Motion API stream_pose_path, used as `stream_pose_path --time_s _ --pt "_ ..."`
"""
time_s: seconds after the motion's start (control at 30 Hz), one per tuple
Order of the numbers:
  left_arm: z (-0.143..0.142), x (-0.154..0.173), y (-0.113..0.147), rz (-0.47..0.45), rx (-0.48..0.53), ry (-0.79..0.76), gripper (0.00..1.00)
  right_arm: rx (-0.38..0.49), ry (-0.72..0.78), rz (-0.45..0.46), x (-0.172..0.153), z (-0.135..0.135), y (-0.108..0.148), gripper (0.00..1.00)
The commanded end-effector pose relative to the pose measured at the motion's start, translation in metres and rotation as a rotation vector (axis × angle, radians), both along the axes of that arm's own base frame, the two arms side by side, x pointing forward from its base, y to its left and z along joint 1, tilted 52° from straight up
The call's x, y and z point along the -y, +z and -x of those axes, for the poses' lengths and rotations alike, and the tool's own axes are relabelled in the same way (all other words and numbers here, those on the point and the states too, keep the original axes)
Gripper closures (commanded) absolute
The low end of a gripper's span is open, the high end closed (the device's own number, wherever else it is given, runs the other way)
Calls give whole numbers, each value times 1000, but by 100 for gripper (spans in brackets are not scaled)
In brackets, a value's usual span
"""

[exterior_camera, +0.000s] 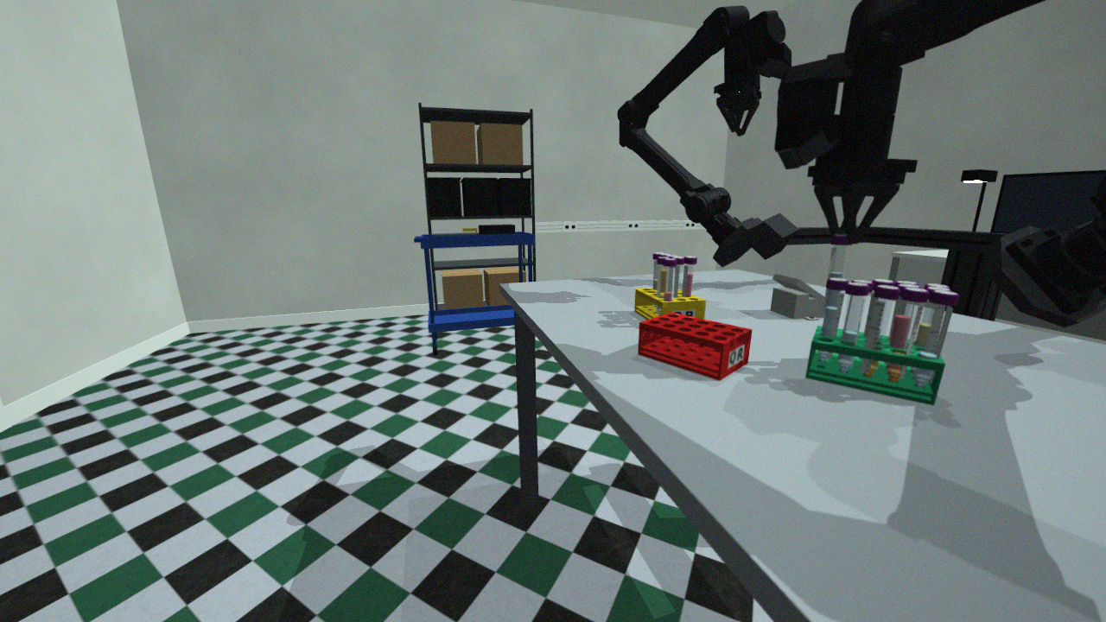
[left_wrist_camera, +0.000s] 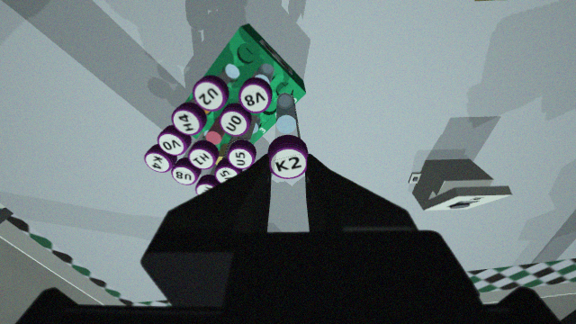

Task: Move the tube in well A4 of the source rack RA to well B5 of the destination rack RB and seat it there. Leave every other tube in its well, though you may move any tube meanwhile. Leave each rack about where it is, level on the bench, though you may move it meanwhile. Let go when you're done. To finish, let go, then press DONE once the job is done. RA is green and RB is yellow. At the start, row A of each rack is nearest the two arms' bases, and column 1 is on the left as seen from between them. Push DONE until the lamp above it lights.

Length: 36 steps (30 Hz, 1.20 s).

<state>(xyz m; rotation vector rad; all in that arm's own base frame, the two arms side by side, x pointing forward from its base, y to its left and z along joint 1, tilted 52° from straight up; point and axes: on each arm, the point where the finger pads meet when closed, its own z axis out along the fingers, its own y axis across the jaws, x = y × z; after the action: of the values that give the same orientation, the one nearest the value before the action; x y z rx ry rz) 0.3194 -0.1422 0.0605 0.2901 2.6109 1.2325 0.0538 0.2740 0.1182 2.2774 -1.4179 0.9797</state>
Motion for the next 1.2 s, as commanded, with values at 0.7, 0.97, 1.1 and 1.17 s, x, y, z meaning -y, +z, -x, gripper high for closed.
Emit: stream_pose_path --time_s 0.7,0.97,1.1,1.17 --pt "-7 -11 -11 -5 -6 14 100 -1 1 -33 -12 1 5 70" --pt "-6 -14 -13 -9 -10 14 100 -1 1 -33 -12 1 5 70" --pt "-7 -15 -14 -9 -10 14 100 -1 1 -33 -12 1 5 70" --pt "-8 -14 -13 -5 -6 14 100 -1 1 -33 -12 1 5 70"
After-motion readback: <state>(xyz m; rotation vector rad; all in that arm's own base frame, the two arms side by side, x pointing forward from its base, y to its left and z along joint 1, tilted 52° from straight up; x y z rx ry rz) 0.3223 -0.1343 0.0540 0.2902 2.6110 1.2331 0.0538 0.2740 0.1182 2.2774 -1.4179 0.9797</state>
